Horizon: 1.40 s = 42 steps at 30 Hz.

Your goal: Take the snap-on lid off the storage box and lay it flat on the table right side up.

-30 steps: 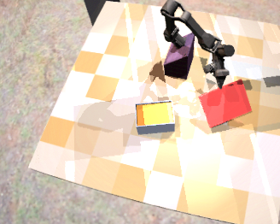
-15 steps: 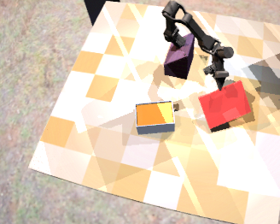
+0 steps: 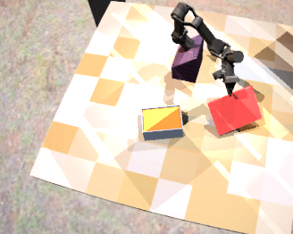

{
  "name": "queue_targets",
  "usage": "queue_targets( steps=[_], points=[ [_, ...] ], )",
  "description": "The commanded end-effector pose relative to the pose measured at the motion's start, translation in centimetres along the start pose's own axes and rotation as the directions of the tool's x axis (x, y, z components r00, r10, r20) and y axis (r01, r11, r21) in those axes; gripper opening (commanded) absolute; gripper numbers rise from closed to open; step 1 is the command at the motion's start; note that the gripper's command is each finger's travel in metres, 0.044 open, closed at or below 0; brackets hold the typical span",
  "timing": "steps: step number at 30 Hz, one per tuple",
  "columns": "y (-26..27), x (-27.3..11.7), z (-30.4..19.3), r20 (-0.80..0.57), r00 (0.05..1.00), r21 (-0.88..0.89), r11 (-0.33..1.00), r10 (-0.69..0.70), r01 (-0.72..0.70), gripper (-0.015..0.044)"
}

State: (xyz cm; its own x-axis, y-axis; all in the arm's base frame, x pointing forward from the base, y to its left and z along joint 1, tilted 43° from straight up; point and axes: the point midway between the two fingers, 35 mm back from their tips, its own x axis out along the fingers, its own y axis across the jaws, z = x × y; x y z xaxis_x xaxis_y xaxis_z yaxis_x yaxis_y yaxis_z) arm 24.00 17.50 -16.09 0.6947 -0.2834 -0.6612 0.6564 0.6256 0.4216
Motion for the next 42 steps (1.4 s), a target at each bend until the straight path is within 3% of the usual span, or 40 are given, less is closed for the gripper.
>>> queue_targets(
  steps=[1,42],
  points=[
    [-0.2,0.2,-0.1,-0.002,1.000,-0.003,1.000,0.004,-0.004,0.0000],
    [-2.7,2.3,0.0,-0.001,1.000,-0.003,1.000,0.004,-0.004,0.0000]
  ],
)
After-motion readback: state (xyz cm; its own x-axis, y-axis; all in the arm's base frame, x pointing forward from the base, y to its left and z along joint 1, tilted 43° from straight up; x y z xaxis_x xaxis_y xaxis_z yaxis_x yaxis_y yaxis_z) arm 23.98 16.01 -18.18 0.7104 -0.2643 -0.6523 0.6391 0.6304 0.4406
